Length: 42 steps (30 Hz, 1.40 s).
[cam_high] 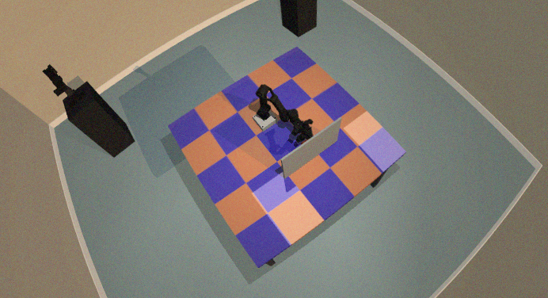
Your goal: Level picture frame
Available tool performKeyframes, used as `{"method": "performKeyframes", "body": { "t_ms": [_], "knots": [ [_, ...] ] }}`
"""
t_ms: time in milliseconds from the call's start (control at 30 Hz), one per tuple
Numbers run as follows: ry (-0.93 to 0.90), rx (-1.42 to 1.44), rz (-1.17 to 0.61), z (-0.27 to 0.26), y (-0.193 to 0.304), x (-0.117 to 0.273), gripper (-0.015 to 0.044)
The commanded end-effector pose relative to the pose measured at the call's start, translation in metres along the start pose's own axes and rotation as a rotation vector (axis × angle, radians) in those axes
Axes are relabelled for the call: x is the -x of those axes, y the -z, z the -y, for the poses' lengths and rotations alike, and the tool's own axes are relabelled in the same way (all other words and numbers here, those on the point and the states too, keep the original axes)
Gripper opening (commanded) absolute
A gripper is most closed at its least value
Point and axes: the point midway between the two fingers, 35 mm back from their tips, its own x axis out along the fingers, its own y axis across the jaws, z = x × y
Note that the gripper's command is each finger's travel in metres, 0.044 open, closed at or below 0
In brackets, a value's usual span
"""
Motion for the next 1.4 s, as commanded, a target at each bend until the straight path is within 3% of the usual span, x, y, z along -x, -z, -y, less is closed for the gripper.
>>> {"method": "performKeyframes", "body": {
  "t_ms": [0,1367],
  "knots": [
    [-0.001,-0.005,-0.004,-0.0009,0.0003,0.0,0.0],
    [-0.001,-0.005,-0.004,-0.007,-0.0002,-0.0001,0.0]
  ]
}}
